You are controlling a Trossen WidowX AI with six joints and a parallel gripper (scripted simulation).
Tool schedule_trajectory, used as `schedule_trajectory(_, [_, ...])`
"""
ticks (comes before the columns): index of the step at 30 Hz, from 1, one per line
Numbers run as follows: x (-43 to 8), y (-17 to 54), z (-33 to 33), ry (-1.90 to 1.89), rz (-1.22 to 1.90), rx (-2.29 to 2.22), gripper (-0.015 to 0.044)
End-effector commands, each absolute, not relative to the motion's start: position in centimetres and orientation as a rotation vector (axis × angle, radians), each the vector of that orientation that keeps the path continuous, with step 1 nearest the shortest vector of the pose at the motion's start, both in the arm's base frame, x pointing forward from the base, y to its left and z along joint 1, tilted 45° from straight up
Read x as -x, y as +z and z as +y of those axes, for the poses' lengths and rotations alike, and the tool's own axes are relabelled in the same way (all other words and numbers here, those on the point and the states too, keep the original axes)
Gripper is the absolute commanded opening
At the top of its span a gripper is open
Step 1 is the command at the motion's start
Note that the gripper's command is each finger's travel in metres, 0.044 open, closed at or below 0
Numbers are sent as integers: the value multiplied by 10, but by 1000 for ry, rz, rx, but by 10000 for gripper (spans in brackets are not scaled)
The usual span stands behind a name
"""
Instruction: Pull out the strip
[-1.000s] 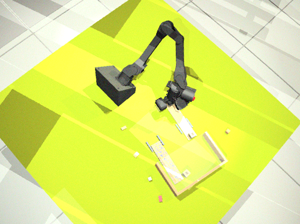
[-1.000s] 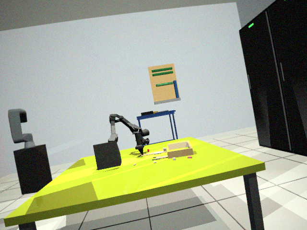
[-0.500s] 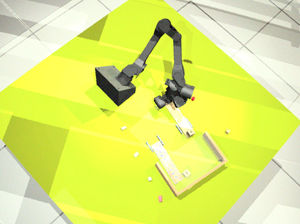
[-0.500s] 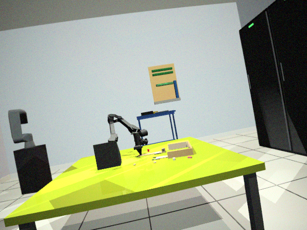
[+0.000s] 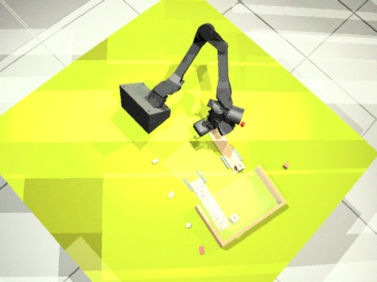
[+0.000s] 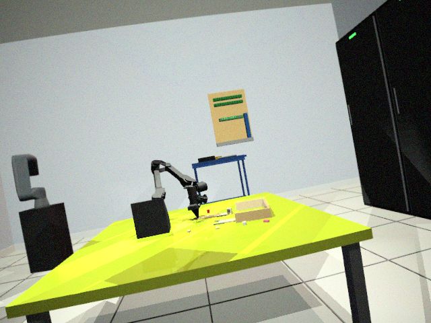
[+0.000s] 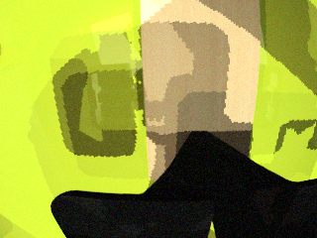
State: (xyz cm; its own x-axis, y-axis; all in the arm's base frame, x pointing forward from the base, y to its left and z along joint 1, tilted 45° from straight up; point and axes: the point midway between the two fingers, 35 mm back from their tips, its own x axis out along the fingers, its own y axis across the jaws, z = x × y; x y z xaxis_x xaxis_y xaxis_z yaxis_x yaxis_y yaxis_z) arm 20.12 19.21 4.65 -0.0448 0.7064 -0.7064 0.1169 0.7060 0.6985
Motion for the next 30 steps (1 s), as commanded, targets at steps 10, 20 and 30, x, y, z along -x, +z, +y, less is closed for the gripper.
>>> schedule_trajectory(10, [-190,42,194,549,1605,-685,0])
schedule_trajectory(20, [-190,42,194,549,1605,-685,0])
schedule_trajectory(30, [-206,76,163,548,1604,-683,0])
